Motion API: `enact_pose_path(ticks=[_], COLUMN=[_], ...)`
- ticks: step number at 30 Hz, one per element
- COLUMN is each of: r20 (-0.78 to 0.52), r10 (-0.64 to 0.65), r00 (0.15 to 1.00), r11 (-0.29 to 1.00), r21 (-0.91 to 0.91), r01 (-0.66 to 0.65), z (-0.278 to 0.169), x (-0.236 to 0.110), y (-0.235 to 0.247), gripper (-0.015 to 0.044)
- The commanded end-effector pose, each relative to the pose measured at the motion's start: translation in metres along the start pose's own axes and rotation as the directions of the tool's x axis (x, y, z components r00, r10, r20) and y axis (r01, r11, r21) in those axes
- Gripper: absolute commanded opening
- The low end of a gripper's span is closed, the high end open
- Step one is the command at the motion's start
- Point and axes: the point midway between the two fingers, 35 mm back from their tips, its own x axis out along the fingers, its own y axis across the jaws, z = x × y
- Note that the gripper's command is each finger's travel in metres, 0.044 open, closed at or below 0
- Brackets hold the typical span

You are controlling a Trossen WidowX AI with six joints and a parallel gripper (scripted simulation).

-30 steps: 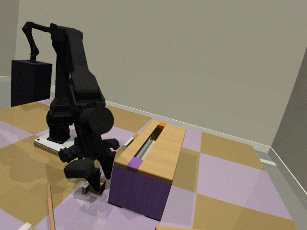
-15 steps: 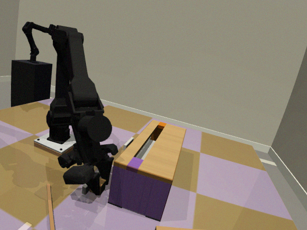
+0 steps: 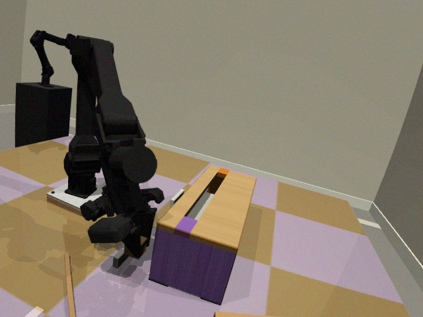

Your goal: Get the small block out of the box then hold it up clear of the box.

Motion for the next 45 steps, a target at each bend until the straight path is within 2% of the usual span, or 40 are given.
enact_pose_path(ticks=[1,8,17,27,45], r20=[-0.011,-0.011,-0.022,-0.046,-0.046], r10=[0.013,0.022,0.133,0.250,0.252], r00=[1.000,1.000,0.991,0.967,0.967], r11=[1.000,1.000,0.964,0.863,0.861], r21=[-0.001,0.016,0.235,0.464,0.468], r01=[-0.013,-0.022,-0.124,-0.201,-0.202], z=[-0.012,-0.016,-0.025,-0.025,-0.025], x=[-0.025,-0.038,-0.085,-0.138,-0.139], y=[0.001,0.000,-0.005,-0.013,-0.014], gripper=[0.0000,0.0000,0.0000,0.0000,0.0000])
